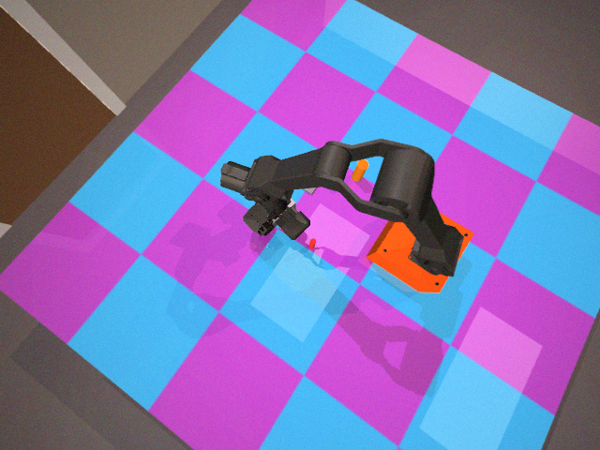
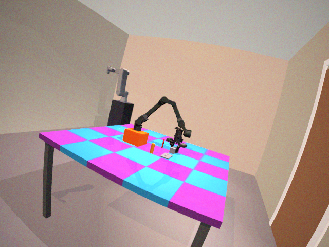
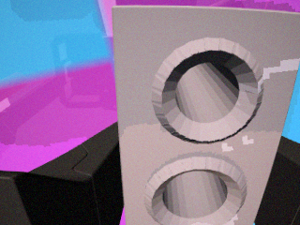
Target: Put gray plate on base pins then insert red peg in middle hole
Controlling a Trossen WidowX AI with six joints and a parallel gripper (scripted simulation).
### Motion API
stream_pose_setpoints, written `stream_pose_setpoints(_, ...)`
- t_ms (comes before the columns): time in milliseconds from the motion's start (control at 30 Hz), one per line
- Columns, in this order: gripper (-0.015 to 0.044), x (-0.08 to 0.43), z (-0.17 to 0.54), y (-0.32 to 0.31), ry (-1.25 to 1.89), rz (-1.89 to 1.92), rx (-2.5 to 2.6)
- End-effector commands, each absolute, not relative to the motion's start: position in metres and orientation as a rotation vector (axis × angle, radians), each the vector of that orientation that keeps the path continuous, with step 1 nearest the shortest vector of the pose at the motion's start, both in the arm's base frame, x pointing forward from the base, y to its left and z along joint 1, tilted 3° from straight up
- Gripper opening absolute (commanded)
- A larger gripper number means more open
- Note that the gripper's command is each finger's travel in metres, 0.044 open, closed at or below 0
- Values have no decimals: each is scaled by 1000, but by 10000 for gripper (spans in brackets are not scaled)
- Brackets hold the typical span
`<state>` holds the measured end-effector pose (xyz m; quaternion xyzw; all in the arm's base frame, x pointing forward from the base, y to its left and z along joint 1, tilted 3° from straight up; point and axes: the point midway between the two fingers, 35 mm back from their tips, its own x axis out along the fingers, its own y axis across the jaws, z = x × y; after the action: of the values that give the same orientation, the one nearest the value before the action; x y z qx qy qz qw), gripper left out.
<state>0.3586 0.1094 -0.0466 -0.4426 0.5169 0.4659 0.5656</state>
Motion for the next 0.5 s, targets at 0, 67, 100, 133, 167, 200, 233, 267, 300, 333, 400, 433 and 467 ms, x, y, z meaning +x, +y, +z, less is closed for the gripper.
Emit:
stream_pose_setpoints(0,125,358,-47,109,1219,1091,-1039)
stream_pose_setpoints(67,111,358,-47,109,1219,1091,-1039)
stream_pose_setpoints(100,85,358,-47,109,1219,1091,-1039)
stream_pose_setpoints(133,59,359,-47,109,1219,1091,-1039)
stream_pose_setpoints(167,32,359,-45,109,1219,1091,-1039)
stream_pose_setpoints(200,6,359,-43,109,1219,1091,-1039)
stream_pose_setpoints(233,0,360,-40,110,1219,1091,-1039)
stream_pose_setpoints(267,0,360,-37,110,1219,1091,-1039)
stream_pose_setpoints(300,0,361,-33,110,1219,1091,-1039)
stream_pose_setpoints(333,0,361,-30,110,1219,1091,-1039)
stream_pose_setpoints(400,0,362,-24,110,1218,1091,-1039)
stream_pose_setpoints(433,0,362,-21,110,1218,1091,-1039)
stream_pose_setpoints(467,0,362,-18,110,1218,1091,-1039)
